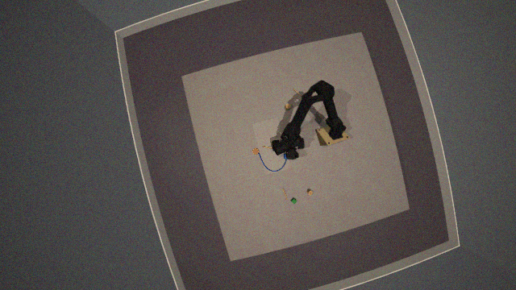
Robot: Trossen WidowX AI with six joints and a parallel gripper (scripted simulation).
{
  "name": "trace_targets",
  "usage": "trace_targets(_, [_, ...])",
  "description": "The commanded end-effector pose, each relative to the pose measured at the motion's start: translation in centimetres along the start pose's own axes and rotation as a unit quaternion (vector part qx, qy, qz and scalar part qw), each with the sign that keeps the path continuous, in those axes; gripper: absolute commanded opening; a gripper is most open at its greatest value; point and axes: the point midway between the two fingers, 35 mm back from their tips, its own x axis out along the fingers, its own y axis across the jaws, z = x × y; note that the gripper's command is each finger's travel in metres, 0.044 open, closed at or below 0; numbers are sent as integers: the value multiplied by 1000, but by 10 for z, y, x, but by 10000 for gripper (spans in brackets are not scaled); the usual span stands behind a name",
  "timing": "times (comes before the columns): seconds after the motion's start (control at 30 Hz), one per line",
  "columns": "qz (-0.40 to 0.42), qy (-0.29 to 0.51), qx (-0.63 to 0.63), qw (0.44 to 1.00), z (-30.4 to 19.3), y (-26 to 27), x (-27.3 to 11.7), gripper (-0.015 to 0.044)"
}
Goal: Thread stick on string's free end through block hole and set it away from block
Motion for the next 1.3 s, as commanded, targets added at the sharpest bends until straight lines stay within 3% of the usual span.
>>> trace_targets(0.0, [1, 4, 0, 1000, -6, 2, 1, 0])
trace_targets(1.27, [-13, 7, 39, 999, -56, 6, -4, 0])
